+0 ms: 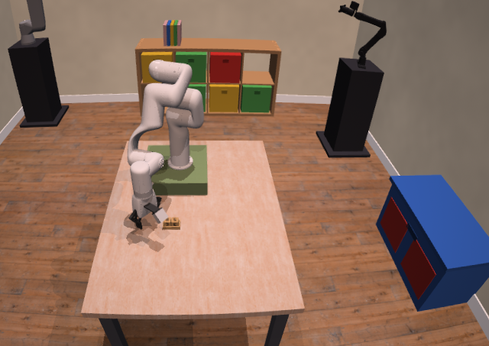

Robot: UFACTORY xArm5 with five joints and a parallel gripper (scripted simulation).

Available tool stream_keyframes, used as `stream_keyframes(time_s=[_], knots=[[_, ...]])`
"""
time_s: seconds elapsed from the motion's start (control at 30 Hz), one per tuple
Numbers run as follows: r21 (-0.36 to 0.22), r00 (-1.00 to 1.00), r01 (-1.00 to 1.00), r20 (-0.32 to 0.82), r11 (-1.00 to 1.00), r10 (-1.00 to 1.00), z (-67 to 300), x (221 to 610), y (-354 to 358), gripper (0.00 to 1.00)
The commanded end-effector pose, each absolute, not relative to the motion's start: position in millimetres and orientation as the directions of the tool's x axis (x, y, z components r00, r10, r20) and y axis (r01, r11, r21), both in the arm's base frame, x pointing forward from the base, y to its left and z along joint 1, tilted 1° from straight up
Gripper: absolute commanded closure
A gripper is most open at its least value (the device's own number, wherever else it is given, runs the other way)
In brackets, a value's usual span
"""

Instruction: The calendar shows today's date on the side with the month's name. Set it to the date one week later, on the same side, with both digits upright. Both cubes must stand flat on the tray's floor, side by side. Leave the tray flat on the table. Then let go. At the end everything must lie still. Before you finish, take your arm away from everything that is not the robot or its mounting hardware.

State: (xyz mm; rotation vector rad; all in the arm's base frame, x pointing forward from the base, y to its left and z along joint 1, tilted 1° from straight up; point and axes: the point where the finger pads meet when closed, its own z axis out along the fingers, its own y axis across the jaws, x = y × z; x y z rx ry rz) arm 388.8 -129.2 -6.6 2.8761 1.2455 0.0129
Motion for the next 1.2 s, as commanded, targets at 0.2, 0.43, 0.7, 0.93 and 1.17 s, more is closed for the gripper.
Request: stream_keyframes(time_s=[0.2, 0.43, 0.7, 0.93, 1.17], knots=[[0.012, 0.731, 0.682, 0.006, -0.731, 0.682, -6, 370, -141, 0.0], [0.012, 0.746, 0.666, 0.006, -0.746, 0.666, -6, 353, -151, 0.0], [0.012, 0.793, 0.609, 0.006, -0.793, 0.609, -6, 338, -159, 0.0], [0.012, 0.794, 0.608, 0.006, -0.794, 0.608, -7, 329, -165, 0.0], [0.011, 0.837, 0.548, 0.006, -0.837, 0.548, -7, 310, -176, 0.0]])
